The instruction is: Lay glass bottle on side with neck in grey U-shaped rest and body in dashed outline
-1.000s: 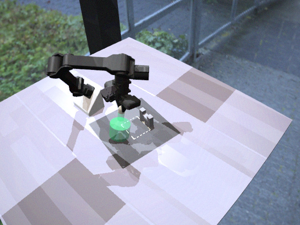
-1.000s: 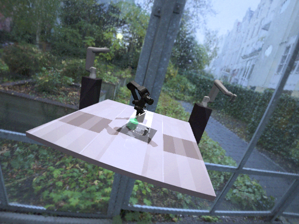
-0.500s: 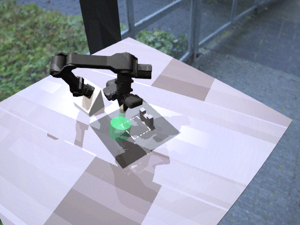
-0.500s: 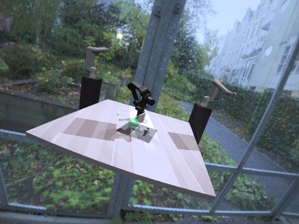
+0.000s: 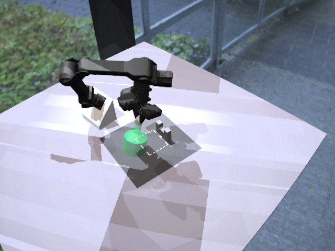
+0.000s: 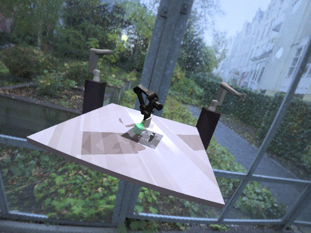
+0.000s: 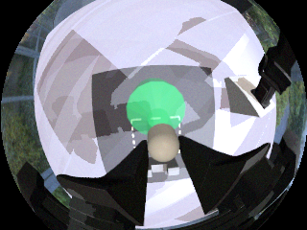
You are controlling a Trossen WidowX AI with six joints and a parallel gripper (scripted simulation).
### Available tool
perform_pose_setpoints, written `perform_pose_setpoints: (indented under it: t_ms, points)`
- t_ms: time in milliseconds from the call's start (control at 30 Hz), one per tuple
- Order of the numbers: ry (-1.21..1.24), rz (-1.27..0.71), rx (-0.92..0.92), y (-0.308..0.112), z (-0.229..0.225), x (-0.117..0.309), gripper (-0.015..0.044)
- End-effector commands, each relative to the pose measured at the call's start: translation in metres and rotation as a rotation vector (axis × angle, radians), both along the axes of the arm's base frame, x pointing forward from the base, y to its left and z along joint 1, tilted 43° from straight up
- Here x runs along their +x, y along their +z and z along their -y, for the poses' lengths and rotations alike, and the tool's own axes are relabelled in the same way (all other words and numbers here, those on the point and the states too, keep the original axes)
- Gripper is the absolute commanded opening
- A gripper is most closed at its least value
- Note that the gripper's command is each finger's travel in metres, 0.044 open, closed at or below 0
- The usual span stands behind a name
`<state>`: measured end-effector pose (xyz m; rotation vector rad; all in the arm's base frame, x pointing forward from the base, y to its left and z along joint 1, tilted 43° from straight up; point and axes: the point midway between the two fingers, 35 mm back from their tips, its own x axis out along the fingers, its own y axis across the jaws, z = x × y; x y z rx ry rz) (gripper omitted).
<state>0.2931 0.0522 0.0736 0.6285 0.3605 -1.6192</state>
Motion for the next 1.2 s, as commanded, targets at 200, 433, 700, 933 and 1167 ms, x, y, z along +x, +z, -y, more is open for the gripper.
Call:
perform_pose_setpoints:
  t_ms: [200, 433, 700, 933, 1167]
  points:
    - [0.001, -0.001, -0.002, -0.009, -0.009, 0.003, 0.0116]
    - [0.003, -0.007, -0.011, -0.013, -0.012, 0.004, 0.0116]
    - [0.006, -0.013, -0.021, -0.017, -0.015, 0.006, 0.0116]
    - [0.010, -0.018, -0.029, -0.021, -0.018, 0.007, 0.0116]
    - [0.013, -0.024, -0.036, -0.026, -0.021, 0.008, 0.0116]
